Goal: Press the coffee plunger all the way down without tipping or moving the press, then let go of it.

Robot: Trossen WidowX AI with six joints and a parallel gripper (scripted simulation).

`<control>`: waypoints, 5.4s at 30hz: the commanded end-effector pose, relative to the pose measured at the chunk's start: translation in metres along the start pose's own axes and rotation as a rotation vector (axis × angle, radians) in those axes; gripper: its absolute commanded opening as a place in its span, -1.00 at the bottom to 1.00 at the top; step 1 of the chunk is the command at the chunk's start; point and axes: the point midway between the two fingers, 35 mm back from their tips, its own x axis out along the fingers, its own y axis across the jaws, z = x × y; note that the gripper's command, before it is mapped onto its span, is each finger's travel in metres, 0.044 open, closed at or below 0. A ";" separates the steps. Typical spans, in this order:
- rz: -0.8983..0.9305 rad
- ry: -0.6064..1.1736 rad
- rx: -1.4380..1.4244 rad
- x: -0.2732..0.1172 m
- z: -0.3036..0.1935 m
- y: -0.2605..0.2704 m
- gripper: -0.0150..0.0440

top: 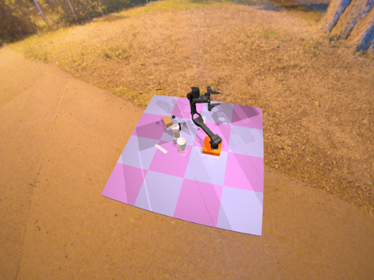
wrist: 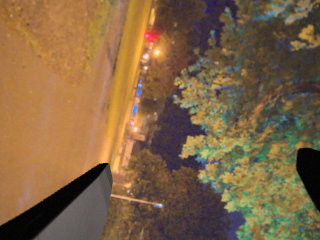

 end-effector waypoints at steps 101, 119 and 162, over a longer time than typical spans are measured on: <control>-2.323 2.928 -0.117 -0.321 -0.008 0.125 1.00; -2.323 2.927 -0.119 -0.335 0.000 0.131 0.47; -2.322 2.927 -0.120 -0.345 0.017 0.168 -0.08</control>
